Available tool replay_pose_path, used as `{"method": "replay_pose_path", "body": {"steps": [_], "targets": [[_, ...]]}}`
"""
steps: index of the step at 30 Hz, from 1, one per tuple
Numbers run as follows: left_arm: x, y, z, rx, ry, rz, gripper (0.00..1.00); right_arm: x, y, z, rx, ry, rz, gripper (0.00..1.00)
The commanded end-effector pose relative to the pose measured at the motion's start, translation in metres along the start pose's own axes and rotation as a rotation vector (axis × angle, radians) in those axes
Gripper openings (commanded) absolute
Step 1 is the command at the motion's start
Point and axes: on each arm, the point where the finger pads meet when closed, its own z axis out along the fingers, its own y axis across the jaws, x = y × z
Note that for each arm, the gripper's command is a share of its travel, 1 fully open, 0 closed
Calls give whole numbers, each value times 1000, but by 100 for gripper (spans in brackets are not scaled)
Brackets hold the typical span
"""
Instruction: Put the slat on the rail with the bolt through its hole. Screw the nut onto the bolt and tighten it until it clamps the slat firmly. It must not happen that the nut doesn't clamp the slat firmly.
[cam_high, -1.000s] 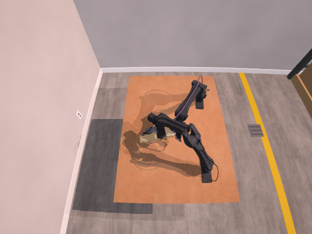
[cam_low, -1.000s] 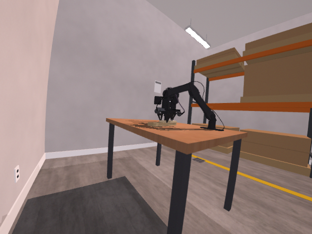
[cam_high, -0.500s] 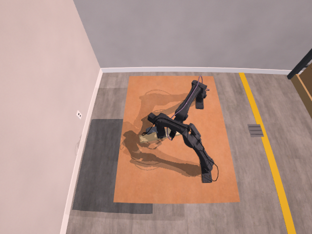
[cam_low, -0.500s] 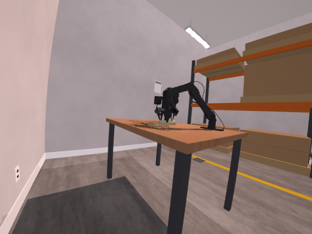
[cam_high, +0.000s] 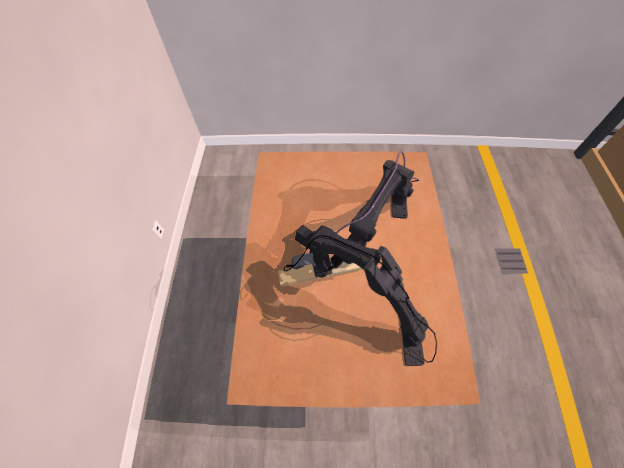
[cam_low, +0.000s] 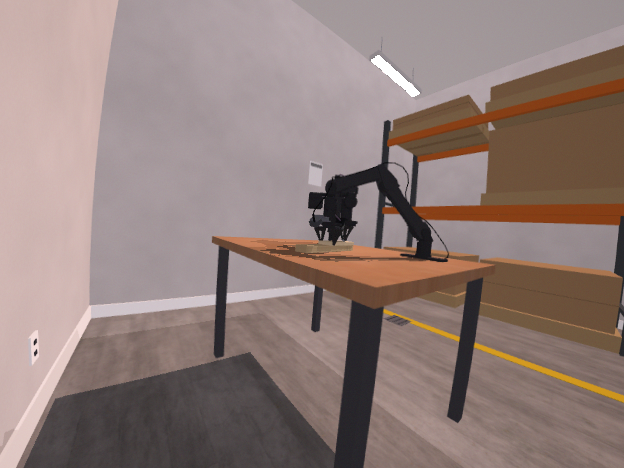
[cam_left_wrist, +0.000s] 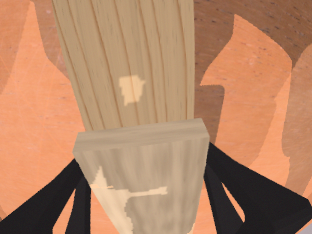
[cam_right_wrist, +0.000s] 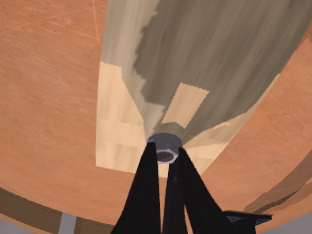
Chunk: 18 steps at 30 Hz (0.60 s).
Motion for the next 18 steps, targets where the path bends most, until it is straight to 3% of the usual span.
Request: {"method": "replay_pose_path", "body": {"steps": [1,18], "targets": [[-1,-2,-5,11,-10,0,72,-3,-1,-4,-8,-14,214,12],[-1,-2,-5,11,-10,0,72,-3,-1,-4,-13,-9,810,12]]}}
